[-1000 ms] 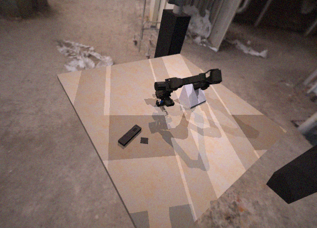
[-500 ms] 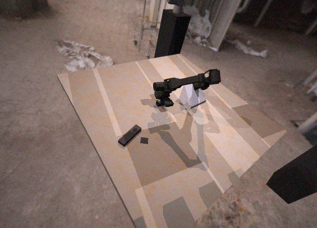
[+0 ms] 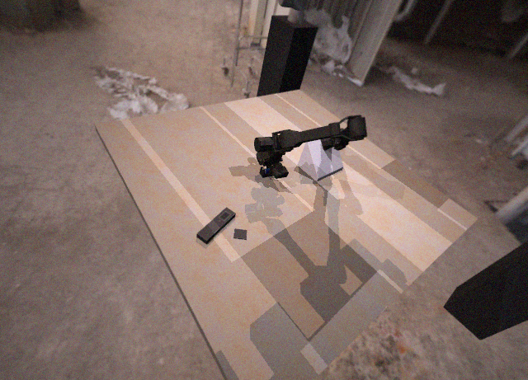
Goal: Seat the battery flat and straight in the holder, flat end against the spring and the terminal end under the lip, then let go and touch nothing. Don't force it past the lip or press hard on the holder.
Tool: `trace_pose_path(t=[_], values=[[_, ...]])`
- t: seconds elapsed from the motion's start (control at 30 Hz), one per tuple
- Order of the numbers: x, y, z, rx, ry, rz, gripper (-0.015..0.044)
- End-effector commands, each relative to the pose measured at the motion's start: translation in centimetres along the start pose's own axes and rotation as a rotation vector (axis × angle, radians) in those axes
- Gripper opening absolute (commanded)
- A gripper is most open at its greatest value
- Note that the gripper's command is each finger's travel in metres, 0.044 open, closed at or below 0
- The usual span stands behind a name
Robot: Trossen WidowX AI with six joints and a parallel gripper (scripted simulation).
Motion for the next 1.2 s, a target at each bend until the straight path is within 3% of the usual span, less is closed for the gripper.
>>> trace_pose_path(t=[0.0,0.03,0.17,0.6,0.93,1.17], values=[[0.0,0.1,-0.1,0.006,0.0,0.0,0.0084],[0.0,0.1,-0.1,0.006,0.0,0.0,0.0084],[0.0,0.1,-0.1,0.006,0.0,0.0,0.0186],[1.5,-0.2,0.0,0.001,-0.001,0.0,0.0186],[8.8,-1.1,0.3,0.001,-0.001,0.004,0.044],[8.8,-1.2,0.2,0.001,-0.001,0.004,0.044]])
Point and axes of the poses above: the point midway between the two fingers, 35 mm back from their tips, its own x axis back along the fingers, its own y axis across the jaws, z = x × y, the point moved 3 cm from there along x, back along the fingers, and after that the axes turned 10 degrees about x, right-handed, at the moved point
